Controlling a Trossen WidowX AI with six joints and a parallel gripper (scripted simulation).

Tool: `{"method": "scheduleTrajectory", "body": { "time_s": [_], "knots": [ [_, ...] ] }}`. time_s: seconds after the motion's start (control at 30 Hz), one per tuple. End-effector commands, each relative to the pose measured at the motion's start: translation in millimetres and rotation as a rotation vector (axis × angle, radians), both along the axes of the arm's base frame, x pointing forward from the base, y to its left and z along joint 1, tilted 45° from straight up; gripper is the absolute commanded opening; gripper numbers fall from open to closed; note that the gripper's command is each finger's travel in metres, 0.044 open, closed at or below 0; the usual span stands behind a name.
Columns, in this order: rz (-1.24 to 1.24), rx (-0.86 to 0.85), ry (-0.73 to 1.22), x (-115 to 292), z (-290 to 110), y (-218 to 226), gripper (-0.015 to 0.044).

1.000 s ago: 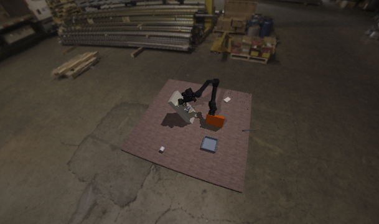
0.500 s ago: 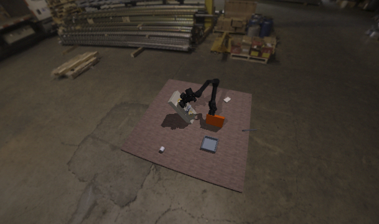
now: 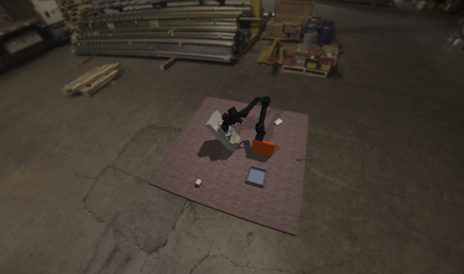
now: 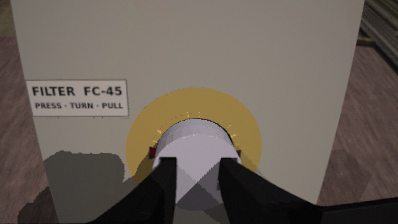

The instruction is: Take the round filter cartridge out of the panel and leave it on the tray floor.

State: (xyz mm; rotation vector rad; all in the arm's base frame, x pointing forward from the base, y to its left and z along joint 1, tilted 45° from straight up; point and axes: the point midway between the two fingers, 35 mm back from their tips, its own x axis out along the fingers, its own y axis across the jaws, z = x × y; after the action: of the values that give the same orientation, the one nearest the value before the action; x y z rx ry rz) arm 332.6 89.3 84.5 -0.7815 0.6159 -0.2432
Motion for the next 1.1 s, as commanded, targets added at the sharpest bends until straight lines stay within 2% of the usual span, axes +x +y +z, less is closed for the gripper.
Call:
{"method": "scheduleTrajectory", "body": {
  "time_s": [0.0, 0.17, 0.33, 1.07],
  "knots": [
    [0.008, 0.018, -0.002, -17, 7, 12, 0.0000],
    [0.002, 0.030, -0.017, -38, 19, 20, 0.0000],
    [0.001, 0.031, -0.020, -41, 20, 20, 0.0000],
    [0.001, 0.030, -0.019, -76, -25, -25, 0.0000]
  ]
}}
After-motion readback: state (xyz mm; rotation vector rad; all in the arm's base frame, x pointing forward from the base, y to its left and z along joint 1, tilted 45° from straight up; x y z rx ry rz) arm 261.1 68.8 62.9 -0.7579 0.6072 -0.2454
